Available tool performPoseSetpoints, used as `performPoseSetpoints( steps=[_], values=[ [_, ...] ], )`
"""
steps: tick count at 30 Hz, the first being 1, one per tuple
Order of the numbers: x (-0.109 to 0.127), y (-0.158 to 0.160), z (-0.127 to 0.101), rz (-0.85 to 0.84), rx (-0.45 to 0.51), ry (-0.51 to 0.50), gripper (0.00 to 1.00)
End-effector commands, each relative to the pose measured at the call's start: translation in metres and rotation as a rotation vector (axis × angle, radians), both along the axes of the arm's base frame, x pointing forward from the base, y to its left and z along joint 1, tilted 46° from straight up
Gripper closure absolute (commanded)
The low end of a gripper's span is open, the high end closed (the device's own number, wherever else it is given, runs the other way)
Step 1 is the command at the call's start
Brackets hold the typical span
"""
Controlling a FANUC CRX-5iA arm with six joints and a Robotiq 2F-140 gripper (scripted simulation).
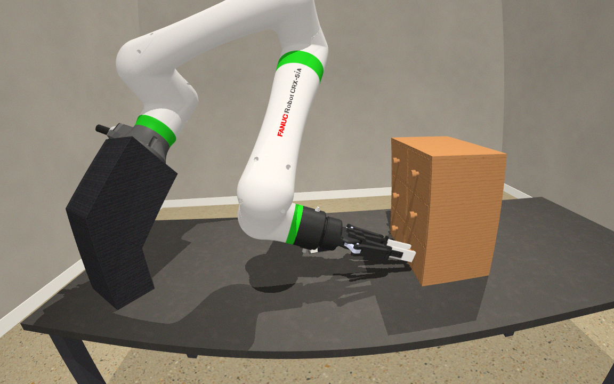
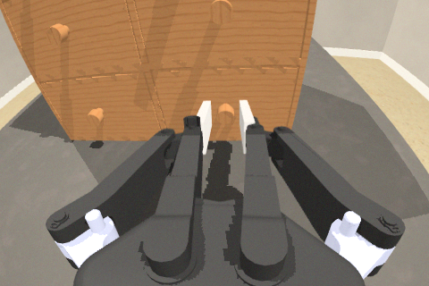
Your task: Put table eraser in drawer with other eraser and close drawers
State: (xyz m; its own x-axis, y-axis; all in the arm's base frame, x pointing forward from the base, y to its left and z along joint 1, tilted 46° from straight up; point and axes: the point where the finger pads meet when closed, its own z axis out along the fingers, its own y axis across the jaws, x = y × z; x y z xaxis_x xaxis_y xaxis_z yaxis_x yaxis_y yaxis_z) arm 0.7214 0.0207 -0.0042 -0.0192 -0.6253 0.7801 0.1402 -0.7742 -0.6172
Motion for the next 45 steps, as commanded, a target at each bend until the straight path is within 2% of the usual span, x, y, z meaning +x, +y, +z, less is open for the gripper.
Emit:
performPoseSetpoints(
  steps=[1, 3, 4, 45],
  values=[
    [0.0, -0.0002, 0.0, 0.0, 0.0, 0.0, 0.8],
    [0.0, -0.0002, 0.0, 0.0, 0.0, 0.0, 0.8],
    [0.0, -0.0002, 0.0, 0.0, 0.0, 0.0, 0.92],
    [-0.004, 0.0003, -0.0016, 0.0, 0.0, 0.0, 0.92]
  ],
)
